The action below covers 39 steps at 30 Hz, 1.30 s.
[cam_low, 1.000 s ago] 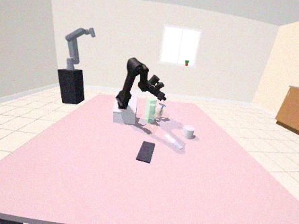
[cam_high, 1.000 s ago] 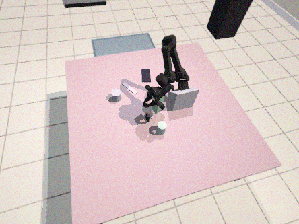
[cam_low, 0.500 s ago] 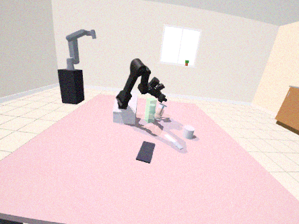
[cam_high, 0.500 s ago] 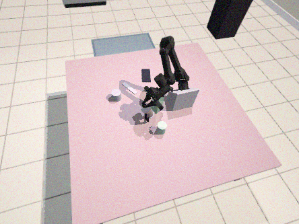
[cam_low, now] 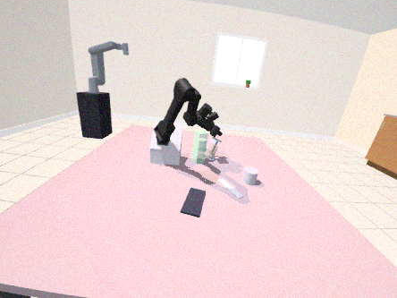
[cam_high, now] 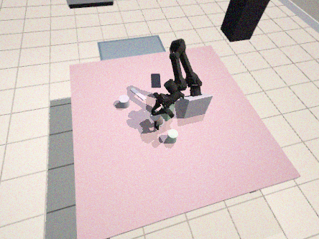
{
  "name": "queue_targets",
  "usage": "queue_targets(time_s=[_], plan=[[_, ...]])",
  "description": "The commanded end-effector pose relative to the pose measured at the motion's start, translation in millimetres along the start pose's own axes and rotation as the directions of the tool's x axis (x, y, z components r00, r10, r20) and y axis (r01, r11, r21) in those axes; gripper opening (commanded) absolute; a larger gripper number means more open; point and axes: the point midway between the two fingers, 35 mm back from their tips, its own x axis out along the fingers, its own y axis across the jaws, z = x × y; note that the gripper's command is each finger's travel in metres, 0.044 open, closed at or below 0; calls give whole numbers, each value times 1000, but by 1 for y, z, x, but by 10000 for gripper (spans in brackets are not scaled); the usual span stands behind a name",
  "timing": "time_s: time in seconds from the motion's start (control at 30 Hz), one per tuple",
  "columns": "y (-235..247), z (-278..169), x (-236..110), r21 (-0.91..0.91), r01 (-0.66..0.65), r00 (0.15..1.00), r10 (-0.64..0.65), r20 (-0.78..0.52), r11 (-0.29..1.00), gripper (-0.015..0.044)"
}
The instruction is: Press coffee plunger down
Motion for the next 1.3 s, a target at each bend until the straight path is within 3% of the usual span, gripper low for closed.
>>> queue_targets(time_s=[0.0, 1.27], plan=[[-1, -14, 3, -20, 5, 999, -6, -43, 1000, 115], [0, -12, 5, -19, 5, 999, -6, -43, 1000, 115]])
